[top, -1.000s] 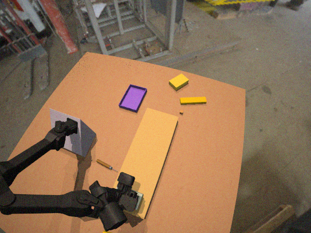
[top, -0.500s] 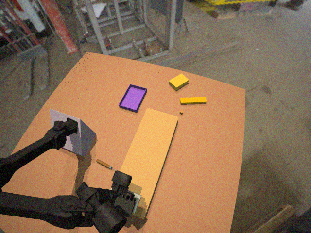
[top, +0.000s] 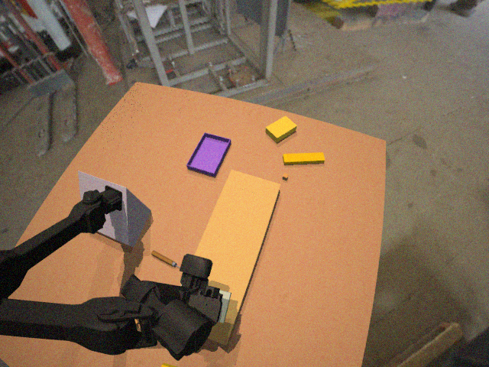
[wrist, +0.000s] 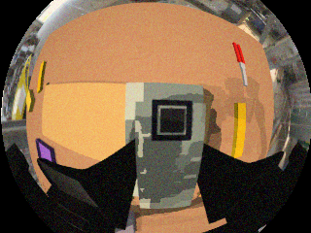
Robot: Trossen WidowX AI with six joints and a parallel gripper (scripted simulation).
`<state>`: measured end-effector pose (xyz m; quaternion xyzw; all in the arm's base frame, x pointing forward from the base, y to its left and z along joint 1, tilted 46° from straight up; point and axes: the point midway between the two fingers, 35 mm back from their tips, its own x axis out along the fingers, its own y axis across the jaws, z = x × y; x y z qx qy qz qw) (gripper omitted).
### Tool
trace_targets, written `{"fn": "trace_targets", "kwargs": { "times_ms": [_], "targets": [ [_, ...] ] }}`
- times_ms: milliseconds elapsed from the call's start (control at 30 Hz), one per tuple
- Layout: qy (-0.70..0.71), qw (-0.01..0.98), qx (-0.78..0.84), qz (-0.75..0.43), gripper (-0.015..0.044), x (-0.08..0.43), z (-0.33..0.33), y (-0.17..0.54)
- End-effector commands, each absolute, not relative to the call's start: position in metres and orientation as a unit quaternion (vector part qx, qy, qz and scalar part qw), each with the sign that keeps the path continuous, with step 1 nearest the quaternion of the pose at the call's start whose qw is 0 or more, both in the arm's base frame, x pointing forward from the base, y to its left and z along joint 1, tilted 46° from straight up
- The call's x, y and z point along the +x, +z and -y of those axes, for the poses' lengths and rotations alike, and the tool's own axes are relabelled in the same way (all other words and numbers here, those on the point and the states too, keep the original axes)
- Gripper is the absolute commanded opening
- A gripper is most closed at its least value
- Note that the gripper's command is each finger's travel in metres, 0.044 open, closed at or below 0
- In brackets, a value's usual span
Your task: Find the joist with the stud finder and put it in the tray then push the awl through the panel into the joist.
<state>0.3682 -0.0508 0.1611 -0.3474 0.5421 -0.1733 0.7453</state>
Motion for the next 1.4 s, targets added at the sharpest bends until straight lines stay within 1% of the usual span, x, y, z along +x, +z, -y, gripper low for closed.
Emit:
{"fn": "trace_targets", "kwargs": {
  "times_ms": [0,300,633,967,1367],
  "targets": [
    [-0.119,0.737,-0.371,-0.552,0.0,0.379,0.017,0.135],
    [-0.022,0.708,-0.416,-0.57,0.0,0.385,-0.049,0.08],
    [0.078,0.662,-0.465,-0.583,0.0,0.37,-0.118,0.018],
    [0.168,0.601,-0.512,-0.591,0.0,0.334,-0.177,-0.045],
    [0.26,0.513,-0.564,-0.593,0.0,0.27,-0.226,-0.117]
  ]
}}
